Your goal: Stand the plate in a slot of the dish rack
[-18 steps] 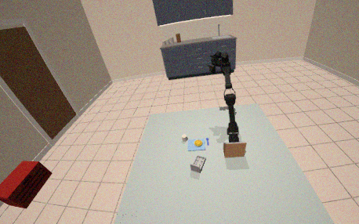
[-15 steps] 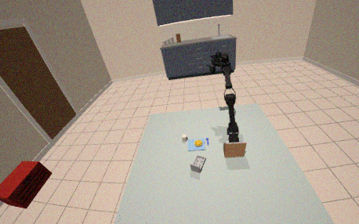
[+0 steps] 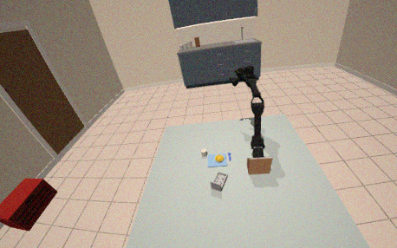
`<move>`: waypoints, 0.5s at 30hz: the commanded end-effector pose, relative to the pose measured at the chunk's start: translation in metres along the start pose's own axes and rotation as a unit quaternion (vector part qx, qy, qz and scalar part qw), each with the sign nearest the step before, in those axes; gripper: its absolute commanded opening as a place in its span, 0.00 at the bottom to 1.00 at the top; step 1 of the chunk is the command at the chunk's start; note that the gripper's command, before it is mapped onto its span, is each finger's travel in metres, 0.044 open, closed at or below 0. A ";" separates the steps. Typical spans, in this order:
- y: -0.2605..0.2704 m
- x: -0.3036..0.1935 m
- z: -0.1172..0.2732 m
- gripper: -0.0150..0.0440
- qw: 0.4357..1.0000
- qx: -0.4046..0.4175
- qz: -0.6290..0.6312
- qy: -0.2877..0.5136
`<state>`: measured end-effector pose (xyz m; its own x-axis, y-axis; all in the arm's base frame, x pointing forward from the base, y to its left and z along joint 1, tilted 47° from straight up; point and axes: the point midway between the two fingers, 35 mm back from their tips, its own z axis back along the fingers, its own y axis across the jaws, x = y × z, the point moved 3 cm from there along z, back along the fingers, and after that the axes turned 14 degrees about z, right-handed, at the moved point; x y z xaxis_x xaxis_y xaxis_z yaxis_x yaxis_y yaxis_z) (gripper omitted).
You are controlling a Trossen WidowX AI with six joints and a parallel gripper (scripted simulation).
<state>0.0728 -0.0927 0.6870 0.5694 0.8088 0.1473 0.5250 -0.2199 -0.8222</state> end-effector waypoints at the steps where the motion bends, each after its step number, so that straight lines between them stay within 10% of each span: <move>1: 0.013 -0.023 -0.009 0.93 0.998 0.008 -0.066 0.014; 15: 0.086 -0.084 -0.046 0.93 0.962 0.052 -0.257 0.074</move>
<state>0.0906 -0.1854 0.6438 0.3705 0.7535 0.5431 0.6863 0.1720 -0.7067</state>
